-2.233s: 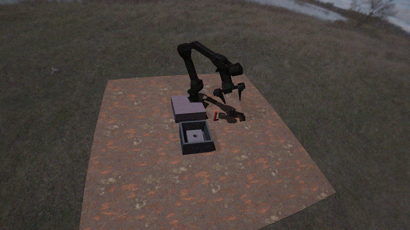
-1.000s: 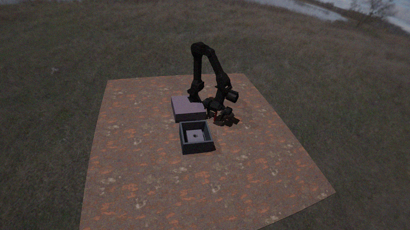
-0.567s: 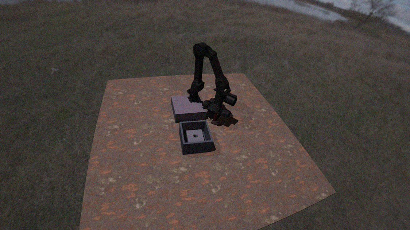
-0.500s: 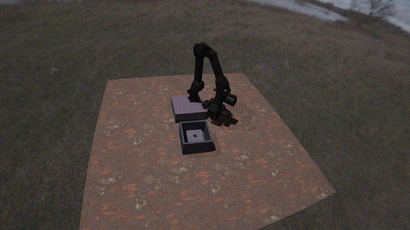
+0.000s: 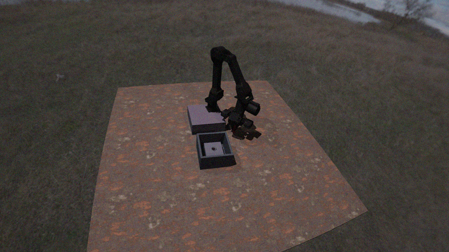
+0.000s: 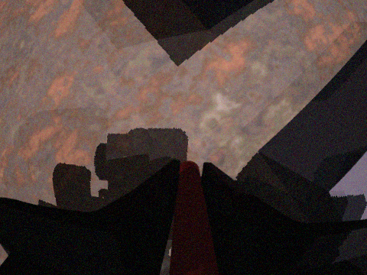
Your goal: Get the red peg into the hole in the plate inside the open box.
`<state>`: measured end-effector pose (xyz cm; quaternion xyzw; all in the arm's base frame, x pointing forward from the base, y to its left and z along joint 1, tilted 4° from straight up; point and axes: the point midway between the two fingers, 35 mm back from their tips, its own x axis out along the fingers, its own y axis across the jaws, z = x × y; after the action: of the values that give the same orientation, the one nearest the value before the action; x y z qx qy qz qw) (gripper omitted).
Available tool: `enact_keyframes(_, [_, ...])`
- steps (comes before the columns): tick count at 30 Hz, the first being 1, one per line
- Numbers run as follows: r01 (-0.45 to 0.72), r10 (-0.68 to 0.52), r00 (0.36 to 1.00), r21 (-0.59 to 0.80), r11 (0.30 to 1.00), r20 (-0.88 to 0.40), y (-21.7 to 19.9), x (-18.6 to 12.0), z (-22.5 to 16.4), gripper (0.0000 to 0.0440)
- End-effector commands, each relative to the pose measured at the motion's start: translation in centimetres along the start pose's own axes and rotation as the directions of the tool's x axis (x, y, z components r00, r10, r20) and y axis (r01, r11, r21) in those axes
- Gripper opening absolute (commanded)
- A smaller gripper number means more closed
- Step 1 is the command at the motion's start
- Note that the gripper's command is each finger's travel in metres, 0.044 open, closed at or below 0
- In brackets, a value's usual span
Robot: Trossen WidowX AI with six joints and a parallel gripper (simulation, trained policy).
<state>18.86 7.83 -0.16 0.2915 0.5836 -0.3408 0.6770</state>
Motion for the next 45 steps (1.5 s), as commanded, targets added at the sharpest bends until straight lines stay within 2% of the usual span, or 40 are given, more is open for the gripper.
enact_keyframes(1, [-0.02, 0.021, 0.999, -0.024, 1.0, 0.048, 0.4, -1.2, 1.2, 0.0])
enact_keyframes(13, [-0.026, 0.038, 0.988, -0.079, 0.997, 0.152, 1.2, -4.4, 4.9, 0.0])
enact_keyframes(26, [-0.019, 0.035, 0.976, -0.077, 0.997, 0.215, 2.1, -7.5, 9.7, 0.0])
enact_keyframes(45, [-0.007, 0.0, 0.978, 0.032, 0.999, 0.208, 0.5, -7.0, 16.8, 0.0])
